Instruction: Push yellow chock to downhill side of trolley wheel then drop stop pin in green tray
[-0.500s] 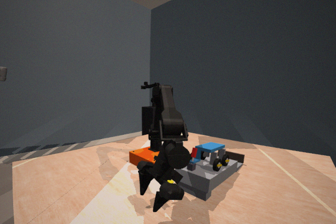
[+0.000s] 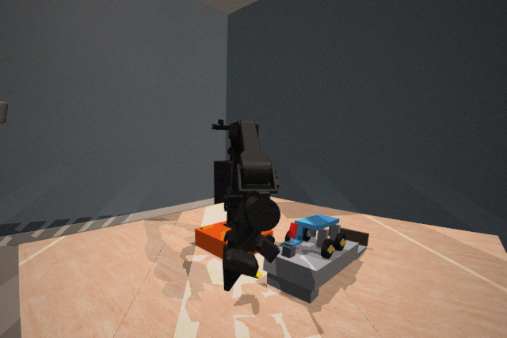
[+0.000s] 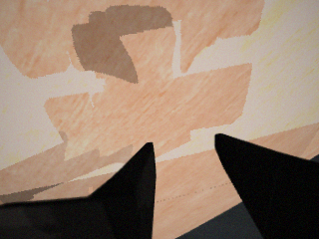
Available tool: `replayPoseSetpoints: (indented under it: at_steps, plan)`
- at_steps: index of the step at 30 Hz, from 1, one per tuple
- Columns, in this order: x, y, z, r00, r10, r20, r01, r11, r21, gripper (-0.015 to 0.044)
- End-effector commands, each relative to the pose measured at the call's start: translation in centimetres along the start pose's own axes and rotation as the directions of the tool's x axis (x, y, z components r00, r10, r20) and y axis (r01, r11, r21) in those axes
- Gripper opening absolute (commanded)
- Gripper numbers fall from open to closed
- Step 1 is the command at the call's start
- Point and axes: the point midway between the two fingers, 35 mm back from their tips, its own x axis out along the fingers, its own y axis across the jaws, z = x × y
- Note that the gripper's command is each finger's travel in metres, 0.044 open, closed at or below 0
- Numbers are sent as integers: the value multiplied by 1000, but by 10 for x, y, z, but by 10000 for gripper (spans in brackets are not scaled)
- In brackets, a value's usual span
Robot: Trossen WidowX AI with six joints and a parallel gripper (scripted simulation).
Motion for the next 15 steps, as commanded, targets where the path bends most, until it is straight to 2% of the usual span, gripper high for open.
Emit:
replayPoseSetpoints:
  at_steps: [1,8,15]
  plan:
    - [-11,15,0,999,15,34,-21,981,192,190]
    - [-28,39,-1,995,37,88,-77,854,514,190]
    - [-44,65,-1,988,58,142,-147,621,770,190]
